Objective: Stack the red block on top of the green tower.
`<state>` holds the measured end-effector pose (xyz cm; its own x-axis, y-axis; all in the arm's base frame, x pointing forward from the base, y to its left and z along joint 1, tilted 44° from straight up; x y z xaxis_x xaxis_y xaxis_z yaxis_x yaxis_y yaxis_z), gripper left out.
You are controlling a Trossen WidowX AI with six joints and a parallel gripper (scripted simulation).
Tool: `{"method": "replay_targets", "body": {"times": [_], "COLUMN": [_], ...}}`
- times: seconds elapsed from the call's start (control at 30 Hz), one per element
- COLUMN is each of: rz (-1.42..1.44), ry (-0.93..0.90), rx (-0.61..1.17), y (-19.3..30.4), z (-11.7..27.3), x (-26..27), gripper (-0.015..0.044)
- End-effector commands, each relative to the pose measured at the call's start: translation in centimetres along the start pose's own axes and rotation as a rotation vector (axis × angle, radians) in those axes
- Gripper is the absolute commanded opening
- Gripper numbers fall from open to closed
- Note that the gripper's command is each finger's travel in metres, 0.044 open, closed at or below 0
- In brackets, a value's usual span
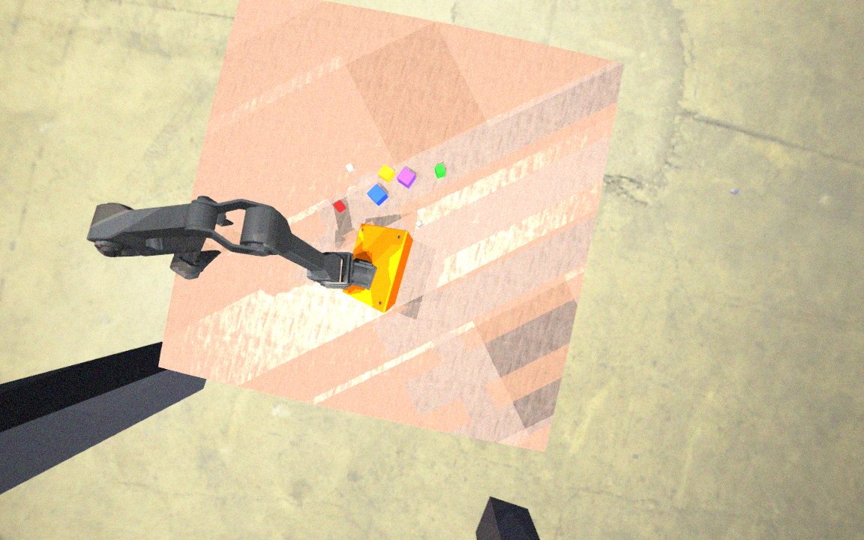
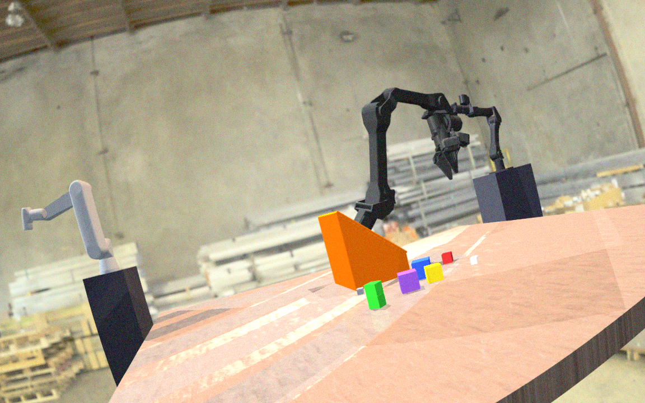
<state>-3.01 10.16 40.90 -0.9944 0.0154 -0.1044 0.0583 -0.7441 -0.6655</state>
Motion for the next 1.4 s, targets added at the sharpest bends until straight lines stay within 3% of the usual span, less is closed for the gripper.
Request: {"method": "replay_targets", "body": {"times": [0.0, 0.77, 1.37], "rz": [-0.002, -0.488, -0.960], "ry": [0.001, 0.087, 0.063], "rx": [0.001, 0.216, 0.328], "y": [0.0, 0.5, 4.1], "z": [0.0, -8.3, -14.1], "x": [0.0, -3.6, -9.4], "gripper": [0.0426, 0.0440, 0.0440]}}
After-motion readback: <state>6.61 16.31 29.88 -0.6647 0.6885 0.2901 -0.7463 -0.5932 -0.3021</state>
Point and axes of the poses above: the point midway between the two fingers, 35 mm back from their tips, its own z axis back along the fingers, its own x axis across the jaws, y = z × x, the point moved 10 cm from there along z, back along the fingers, and after that the axes turned 15 degrees about z, right-handed, at the moved point
